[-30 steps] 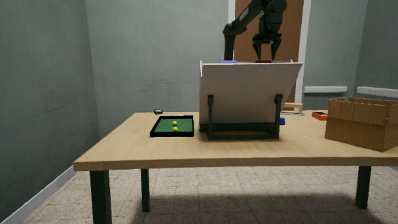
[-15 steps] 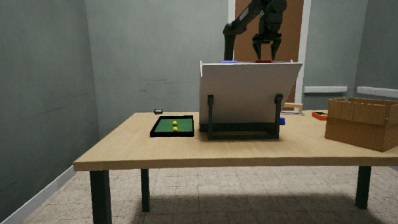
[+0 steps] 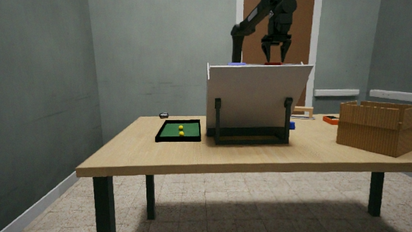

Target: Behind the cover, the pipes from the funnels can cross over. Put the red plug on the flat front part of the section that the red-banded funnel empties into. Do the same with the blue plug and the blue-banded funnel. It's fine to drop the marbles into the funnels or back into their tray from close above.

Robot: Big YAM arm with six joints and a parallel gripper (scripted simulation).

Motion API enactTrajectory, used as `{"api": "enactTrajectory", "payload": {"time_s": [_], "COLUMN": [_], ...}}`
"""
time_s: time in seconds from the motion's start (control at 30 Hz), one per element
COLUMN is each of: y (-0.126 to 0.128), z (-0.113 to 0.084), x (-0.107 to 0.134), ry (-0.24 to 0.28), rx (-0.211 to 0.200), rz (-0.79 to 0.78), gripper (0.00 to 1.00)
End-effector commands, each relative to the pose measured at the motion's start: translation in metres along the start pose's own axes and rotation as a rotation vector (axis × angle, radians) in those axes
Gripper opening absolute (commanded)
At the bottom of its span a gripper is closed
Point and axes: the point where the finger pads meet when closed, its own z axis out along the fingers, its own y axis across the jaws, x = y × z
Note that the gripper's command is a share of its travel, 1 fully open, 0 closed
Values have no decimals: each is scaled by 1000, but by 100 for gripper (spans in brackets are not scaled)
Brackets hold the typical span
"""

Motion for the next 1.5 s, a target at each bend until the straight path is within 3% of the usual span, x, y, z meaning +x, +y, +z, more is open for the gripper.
{"api": "enactTrajectory", "payload": {"time_s": [0.0, 0.5, 0.57, 0.87, 1.23, 1.3, 1.33, 1.47], "y": [-8, -8, -7, -7, -7, -7, -8, -4], "z": [3, 3, -13, -37, -42, -38, -36, -45], "x": [-5, -6, -15, -18, -18, -15, -1, 7], "ry": [-15, -14, -44, -35, -35, -26, -5, -35], "rx": [-3, -3, -7, -5, -5, -4, -1, -7], "rz": [6, 6, 8, 9, 10, 11, 11, 11], "gripper": [56, 56, 56, 56, 56, 56, 56, 56]}}
